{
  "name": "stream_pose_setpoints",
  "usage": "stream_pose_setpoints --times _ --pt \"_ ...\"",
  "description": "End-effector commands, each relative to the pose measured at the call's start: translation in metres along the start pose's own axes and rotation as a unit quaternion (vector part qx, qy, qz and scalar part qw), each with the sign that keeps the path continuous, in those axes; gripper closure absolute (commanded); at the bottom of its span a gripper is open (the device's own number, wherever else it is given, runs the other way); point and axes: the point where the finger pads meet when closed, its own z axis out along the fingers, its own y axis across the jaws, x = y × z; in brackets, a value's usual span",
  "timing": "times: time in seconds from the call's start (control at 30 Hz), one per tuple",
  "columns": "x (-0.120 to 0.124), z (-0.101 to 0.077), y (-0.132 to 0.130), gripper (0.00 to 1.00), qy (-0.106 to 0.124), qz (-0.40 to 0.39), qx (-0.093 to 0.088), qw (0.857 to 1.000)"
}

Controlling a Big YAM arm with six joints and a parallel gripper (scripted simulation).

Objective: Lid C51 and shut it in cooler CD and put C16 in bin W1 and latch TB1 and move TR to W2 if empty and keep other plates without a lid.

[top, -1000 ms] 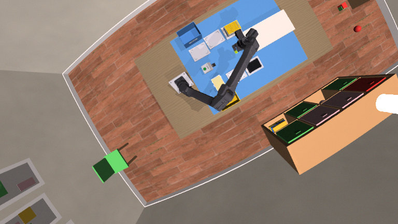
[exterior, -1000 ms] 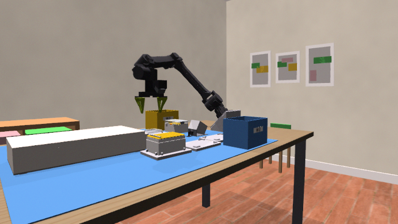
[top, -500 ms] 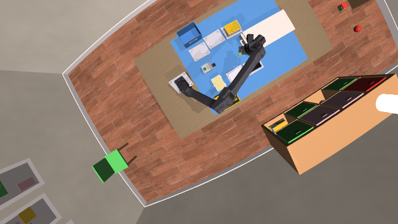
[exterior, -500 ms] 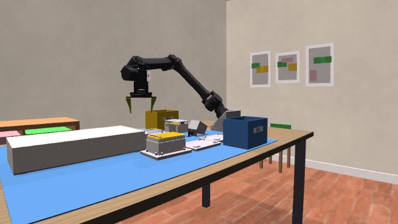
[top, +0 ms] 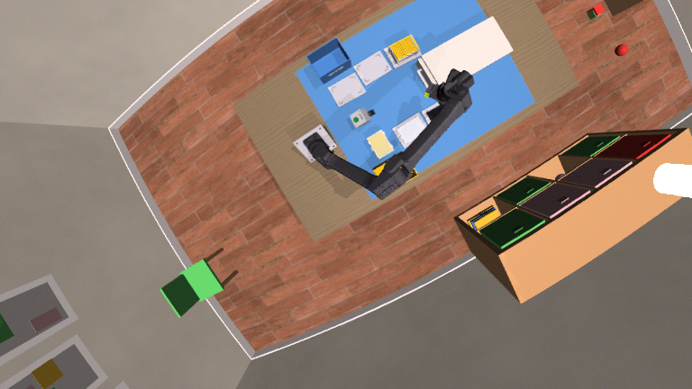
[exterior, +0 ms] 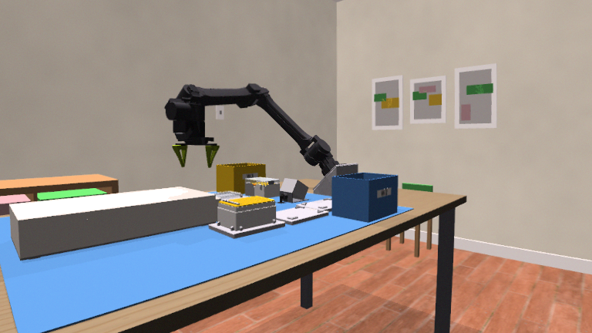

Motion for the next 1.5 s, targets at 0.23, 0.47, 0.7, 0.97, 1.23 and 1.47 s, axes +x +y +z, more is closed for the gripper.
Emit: stream_pose_setpoints --times 0.23,0.47,0.7,0.97,1.23,1.47 --pt "0.007 -0.012 -0.049 0.0 -0.01 0.187 0.004 0.982" --pt "0.012 -0.008 -0.073 0.0 -0.007 0.297 0.003 0.955" --pt "0.016 -0.008 -0.091 0.0 -0.007 0.303 0.003 0.953" --pt "0.013 -0.004 -0.07 0.0 0.002 0.282 0.001 0.959" --pt "0.013 -0.004 -0.07 0.0 0.002 0.282 0.001 0.96" --pt "0.013 -0.004 -0.07 0.0 0.002 0.282 0.001 0.96"
